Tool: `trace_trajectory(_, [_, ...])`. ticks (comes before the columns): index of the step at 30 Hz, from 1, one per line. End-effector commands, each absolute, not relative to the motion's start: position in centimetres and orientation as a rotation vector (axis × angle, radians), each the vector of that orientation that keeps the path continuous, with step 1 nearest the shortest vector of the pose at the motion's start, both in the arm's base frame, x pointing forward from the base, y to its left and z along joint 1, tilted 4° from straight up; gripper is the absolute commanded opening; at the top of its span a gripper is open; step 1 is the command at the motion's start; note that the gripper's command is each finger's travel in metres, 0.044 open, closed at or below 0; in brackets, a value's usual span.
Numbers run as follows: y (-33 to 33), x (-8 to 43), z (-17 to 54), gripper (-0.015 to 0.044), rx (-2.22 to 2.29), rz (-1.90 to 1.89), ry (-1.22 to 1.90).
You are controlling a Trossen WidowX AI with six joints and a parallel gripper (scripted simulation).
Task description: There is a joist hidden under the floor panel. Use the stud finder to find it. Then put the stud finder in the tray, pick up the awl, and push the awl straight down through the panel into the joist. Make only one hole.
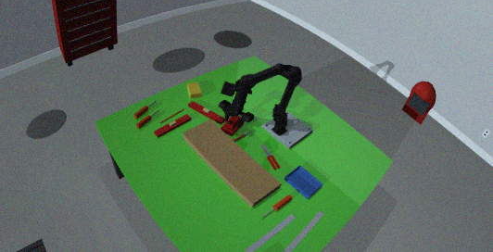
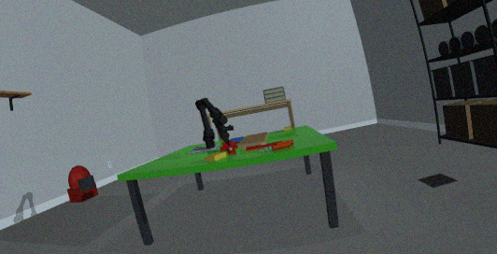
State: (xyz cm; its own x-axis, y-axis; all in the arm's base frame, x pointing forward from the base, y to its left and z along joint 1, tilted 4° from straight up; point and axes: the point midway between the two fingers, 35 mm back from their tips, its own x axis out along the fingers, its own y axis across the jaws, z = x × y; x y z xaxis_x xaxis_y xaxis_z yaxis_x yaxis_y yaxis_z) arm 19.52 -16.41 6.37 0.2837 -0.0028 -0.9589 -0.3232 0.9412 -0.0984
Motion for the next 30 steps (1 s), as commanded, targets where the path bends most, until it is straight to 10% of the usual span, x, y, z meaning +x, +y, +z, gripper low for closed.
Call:
trace_trajectory(1, [-16.3, 19.6, 6.3, 0.0282, -0.297, 0.223, 1.266])
trace_trajectory(30, [-16.4, 19.8, 10.0, 0.0, -0.297, 0.223, 1.265])
